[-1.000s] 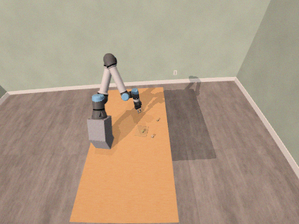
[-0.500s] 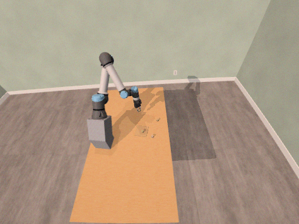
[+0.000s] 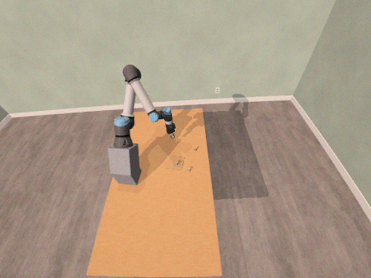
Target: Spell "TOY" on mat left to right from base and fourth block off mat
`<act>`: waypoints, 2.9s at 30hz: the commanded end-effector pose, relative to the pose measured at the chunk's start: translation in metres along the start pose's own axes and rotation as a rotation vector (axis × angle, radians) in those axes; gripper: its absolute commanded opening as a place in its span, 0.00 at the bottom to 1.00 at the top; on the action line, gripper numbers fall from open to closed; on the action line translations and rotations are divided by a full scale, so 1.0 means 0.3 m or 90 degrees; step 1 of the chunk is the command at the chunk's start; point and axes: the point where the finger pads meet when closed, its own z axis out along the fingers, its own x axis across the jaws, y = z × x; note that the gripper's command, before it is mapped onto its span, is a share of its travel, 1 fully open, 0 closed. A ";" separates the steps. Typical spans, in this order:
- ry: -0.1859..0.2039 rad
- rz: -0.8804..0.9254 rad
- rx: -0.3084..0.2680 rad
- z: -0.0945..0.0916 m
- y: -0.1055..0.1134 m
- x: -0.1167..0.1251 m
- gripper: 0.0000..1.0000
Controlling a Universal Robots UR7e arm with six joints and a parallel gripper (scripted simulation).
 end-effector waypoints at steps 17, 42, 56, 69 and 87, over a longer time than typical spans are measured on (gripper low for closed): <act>0.000 0.092 0.002 0.000 -0.035 0.015 0.49; 0.001 0.473 0.010 0.001 -0.156 0.082 0.49; -0.001 0.729 0.013 0.001 -0.221 0.124 0.49; -0.003 0.952 0.015 0.000 -0.270 0.155 0.49; -0.007 1.266 0.016 -0.002 -0.333 0.187 0.49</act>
